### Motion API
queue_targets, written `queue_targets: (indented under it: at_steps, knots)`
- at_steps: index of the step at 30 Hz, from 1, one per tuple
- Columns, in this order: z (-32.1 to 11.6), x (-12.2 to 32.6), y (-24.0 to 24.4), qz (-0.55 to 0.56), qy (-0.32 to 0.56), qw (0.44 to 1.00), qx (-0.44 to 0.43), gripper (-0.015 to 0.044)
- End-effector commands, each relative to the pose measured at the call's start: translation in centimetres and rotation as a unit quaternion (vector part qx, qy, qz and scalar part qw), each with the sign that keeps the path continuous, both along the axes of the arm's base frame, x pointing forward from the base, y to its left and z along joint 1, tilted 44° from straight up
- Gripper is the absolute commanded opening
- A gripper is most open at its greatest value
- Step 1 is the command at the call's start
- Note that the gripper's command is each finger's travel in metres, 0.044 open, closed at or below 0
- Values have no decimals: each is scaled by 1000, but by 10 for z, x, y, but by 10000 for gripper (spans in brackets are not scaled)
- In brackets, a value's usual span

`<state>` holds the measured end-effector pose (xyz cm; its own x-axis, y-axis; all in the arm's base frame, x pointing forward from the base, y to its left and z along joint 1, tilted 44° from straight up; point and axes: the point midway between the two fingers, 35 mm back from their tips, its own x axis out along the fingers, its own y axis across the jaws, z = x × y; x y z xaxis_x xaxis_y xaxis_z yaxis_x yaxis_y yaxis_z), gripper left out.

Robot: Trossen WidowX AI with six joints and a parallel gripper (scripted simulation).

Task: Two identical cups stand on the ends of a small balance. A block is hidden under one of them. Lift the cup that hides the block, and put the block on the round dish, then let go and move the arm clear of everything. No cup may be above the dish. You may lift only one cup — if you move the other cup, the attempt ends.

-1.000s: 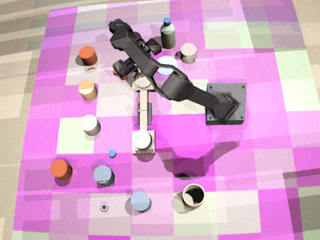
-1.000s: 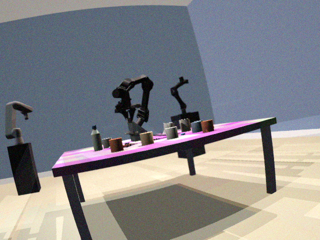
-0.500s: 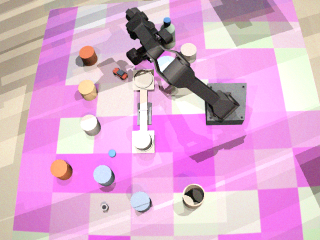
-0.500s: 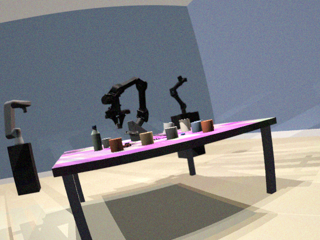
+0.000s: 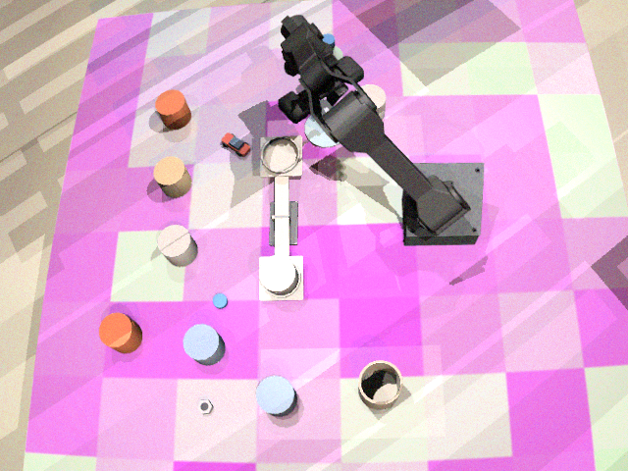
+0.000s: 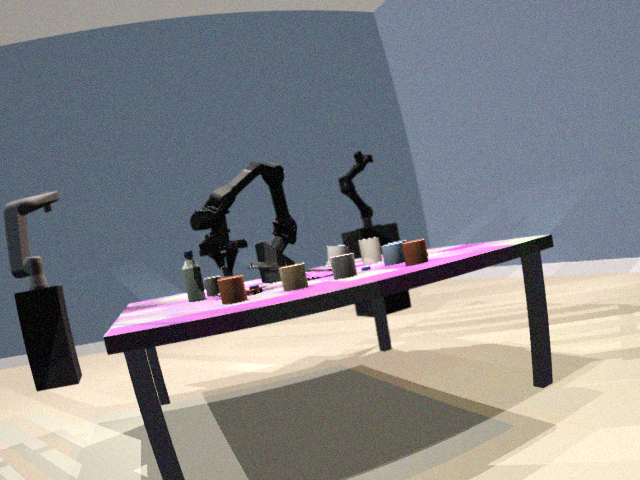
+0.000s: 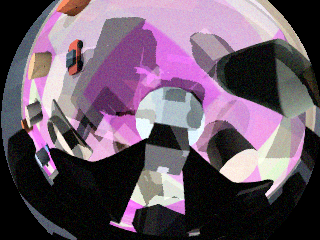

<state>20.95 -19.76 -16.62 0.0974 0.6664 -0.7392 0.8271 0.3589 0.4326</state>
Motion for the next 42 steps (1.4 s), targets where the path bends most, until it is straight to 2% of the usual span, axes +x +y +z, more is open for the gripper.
queue_targets:
  at_steps: [1,4,24,40,42]
  knots:
    - [-14,0,14,0,2,1000,4,0]
    - [-27,1,27,0,2,1000,4,0]
    - [-42,3,41,0,2,1000,5,0]
    - [-37,3,36,2,3,1000,4,420]
    - [-22,3,21,-6,11,1000,1,440]
